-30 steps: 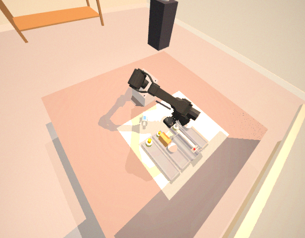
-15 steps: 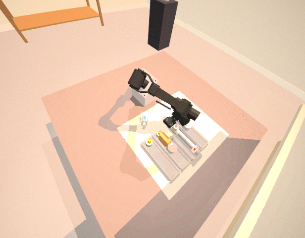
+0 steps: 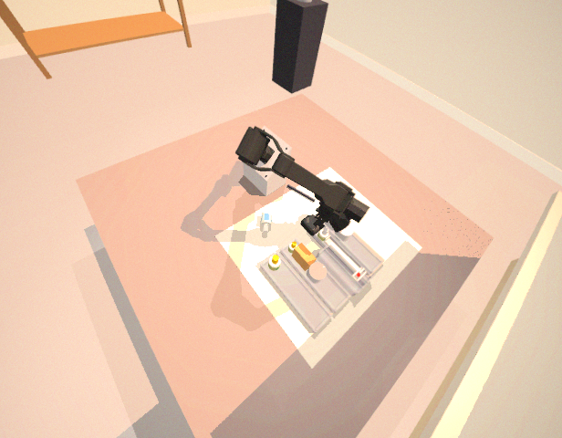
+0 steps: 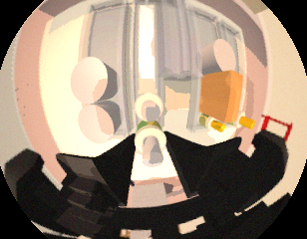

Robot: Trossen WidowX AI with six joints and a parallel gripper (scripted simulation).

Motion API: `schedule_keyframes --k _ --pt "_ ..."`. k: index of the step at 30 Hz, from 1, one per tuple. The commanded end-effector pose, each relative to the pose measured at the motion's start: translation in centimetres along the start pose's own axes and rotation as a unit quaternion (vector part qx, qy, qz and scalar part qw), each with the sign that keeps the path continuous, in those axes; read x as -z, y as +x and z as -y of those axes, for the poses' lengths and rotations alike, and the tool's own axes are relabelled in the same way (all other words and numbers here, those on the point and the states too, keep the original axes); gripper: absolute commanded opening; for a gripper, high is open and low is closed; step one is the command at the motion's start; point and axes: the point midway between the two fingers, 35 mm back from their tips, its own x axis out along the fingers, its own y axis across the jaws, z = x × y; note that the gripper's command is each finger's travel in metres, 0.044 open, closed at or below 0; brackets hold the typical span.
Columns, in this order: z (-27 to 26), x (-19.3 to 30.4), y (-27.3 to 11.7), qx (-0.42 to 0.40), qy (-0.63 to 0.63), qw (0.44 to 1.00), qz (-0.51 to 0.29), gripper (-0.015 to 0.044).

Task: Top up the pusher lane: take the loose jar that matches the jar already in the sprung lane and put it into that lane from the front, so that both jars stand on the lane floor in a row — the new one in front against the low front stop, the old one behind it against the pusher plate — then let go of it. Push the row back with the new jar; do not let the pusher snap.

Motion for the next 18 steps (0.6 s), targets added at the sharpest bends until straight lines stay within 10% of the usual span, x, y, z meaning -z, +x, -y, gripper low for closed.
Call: schedule_keyframes --k 1,18 --pt "0.18 -0.93 -0.27 0.001 0.009 1.0 0.013 0.0" --pt "0.18 -1.16 -0.28 0.001 0.009 1.0 0.013 0.0"
